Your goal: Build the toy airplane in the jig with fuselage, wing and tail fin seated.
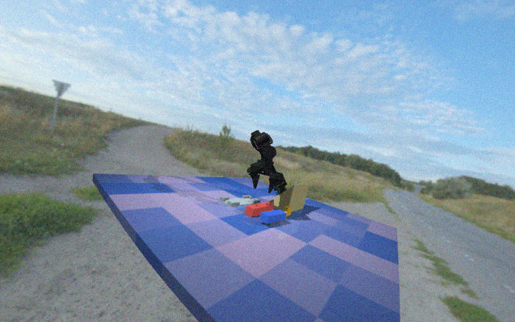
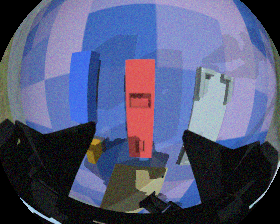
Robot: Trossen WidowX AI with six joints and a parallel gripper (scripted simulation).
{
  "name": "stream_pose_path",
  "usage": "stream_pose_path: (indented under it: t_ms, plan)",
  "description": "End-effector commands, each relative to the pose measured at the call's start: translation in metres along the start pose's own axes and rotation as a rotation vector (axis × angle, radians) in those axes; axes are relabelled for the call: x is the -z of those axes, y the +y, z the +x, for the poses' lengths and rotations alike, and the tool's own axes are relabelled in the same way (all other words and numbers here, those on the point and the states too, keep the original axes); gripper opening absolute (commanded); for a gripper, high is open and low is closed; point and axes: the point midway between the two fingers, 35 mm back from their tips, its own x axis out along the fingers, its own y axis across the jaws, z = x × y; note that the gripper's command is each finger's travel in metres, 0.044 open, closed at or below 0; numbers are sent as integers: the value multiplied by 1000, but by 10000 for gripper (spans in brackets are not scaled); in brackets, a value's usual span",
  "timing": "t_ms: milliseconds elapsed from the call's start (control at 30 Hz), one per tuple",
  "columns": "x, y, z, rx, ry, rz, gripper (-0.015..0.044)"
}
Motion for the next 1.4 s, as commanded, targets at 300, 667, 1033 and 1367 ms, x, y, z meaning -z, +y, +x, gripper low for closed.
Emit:
stream_pose_path:
  t_ms: [300,667,1033,1367]
  plan:
    - [13,5,41,89,-5,-106,440]
    - [13,3,59,90,-5,-106,440]
    - [12,2,77,90,-6,-106,440]
    - [12,0,93,91,-6,-105,440]
